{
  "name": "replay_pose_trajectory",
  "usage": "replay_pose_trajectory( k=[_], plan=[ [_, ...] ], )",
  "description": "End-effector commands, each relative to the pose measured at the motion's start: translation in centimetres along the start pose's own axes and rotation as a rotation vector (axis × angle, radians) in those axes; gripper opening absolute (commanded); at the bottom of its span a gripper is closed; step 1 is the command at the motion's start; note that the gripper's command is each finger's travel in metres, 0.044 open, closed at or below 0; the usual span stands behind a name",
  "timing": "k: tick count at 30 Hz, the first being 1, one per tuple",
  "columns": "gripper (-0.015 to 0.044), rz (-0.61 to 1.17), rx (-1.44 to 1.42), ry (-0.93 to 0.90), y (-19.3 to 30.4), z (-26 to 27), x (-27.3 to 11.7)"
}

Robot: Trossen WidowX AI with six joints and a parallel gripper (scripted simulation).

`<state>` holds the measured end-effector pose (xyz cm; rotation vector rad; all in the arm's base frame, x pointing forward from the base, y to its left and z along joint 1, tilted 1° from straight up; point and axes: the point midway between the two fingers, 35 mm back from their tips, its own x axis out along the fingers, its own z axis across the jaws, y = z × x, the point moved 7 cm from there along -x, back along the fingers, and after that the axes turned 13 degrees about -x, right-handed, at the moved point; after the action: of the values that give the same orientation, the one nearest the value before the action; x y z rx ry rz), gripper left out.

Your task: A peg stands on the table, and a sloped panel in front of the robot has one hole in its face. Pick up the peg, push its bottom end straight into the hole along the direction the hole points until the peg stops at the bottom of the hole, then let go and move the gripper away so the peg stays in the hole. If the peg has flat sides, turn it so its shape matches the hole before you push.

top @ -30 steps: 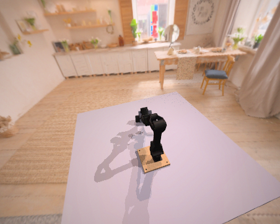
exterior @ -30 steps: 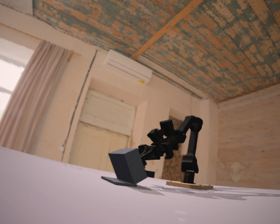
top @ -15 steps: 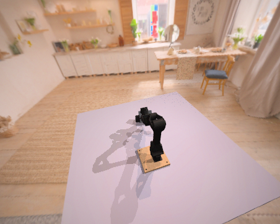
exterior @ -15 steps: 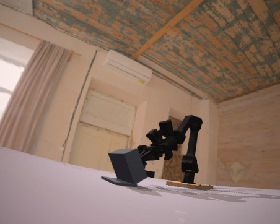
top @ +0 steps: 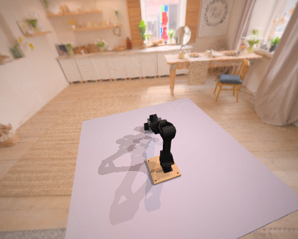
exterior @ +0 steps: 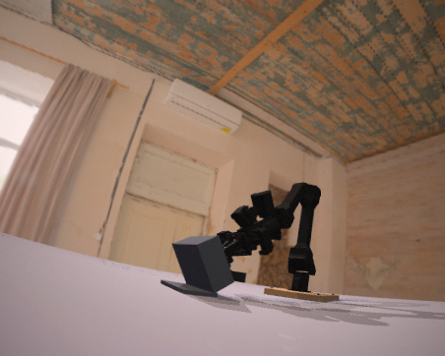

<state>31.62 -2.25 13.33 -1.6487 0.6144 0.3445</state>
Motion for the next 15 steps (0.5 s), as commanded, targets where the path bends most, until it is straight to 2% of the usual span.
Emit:
replay_pose_trajectory(
  k=[1, 14, 15],
  plan=[
    [0.0000, -0.009, -0.002, -0.002, -0.34, 0.00, 0.11],
    [0.0000, 0.000, 0.000, 0.000, -0.09, 0.01, 0.11],
    [0.0026, 0.000, 0.000, 0.000, -0.09, 0.01, 0.11]
  ],
)
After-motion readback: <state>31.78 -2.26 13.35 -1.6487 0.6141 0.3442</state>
